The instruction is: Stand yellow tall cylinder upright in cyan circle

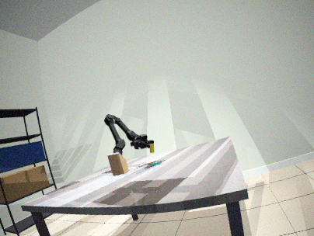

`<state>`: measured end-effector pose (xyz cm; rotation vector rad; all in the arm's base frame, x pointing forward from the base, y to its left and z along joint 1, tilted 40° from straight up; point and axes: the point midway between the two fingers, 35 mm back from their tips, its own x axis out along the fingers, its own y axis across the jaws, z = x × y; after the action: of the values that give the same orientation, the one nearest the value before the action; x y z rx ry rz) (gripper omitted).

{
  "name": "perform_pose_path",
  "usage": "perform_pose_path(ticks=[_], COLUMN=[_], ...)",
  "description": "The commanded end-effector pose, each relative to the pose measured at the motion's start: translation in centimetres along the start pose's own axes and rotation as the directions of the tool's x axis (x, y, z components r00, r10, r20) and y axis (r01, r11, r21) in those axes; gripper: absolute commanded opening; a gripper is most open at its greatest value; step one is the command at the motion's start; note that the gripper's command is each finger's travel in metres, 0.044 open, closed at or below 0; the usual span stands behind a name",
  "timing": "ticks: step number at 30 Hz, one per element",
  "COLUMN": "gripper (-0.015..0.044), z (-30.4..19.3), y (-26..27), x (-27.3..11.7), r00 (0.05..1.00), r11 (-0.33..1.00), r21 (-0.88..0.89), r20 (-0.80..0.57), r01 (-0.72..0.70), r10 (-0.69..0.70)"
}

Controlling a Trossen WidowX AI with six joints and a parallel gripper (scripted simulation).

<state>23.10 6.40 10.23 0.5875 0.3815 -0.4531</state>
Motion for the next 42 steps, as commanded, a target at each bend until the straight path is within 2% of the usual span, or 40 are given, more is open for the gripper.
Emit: perform_pose_path(ticks=[1,25,42], gripper=[0.0105,0.0105,0.0105], z=[0.3,1.0,1.0], y=[0.0,0.1,0.1], x=[-0.3,-1.4,-1.4], r00=[0.999,0.987,0.987], r11=[0.999,0.983,0.982], r21=[0.036,0.156,0.160], r20=[0.030,0.138,0.141], r01=[-0.016,-0.098,-0.101], r10=[0.015,0.077,0.078])
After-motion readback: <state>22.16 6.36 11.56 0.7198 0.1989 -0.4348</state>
